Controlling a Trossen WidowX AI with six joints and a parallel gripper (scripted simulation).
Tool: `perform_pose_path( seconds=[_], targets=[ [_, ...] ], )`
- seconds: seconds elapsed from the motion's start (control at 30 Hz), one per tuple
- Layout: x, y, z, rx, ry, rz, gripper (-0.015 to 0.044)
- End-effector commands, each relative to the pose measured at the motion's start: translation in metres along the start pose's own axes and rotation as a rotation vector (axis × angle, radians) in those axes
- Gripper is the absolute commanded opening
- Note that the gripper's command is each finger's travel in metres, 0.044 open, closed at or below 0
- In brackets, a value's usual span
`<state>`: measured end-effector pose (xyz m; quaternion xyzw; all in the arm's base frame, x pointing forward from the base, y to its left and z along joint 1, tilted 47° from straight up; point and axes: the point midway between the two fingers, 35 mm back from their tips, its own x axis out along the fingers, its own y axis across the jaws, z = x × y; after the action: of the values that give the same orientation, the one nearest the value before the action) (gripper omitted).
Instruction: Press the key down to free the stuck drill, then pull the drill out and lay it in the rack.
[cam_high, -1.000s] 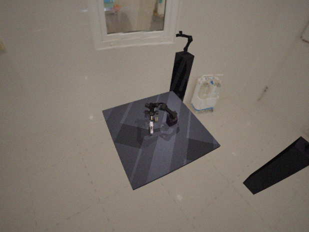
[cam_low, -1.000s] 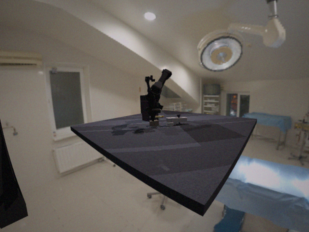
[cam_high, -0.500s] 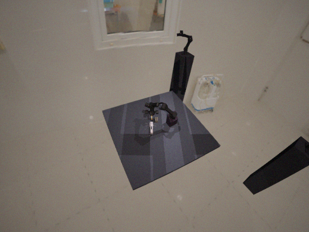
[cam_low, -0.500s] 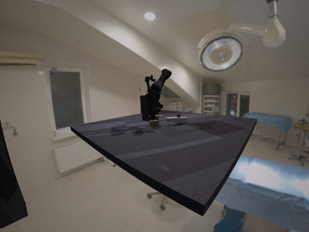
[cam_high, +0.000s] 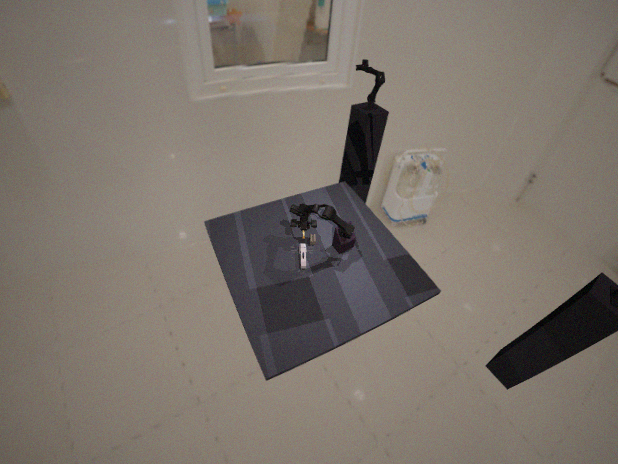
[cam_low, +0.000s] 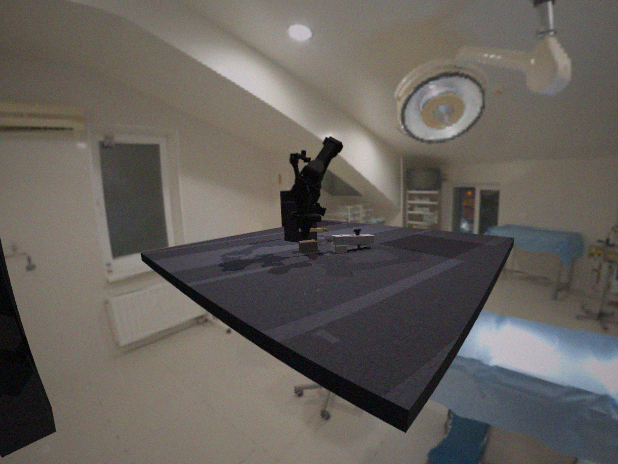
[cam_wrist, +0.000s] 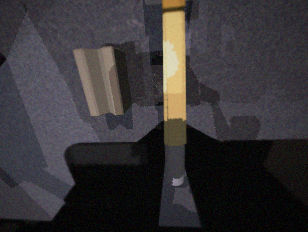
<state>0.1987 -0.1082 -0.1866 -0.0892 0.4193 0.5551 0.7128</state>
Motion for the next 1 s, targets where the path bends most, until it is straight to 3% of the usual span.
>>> perform_pose_path(
  seconds=[0.0,0.97],
  targets=[
    [0.001,0.008,-0.001,-0.001,0.002,0.003,0.0],
    [0.009,0.051,-0.01,0.001,0.003,0.005,0.0]
  ],
)
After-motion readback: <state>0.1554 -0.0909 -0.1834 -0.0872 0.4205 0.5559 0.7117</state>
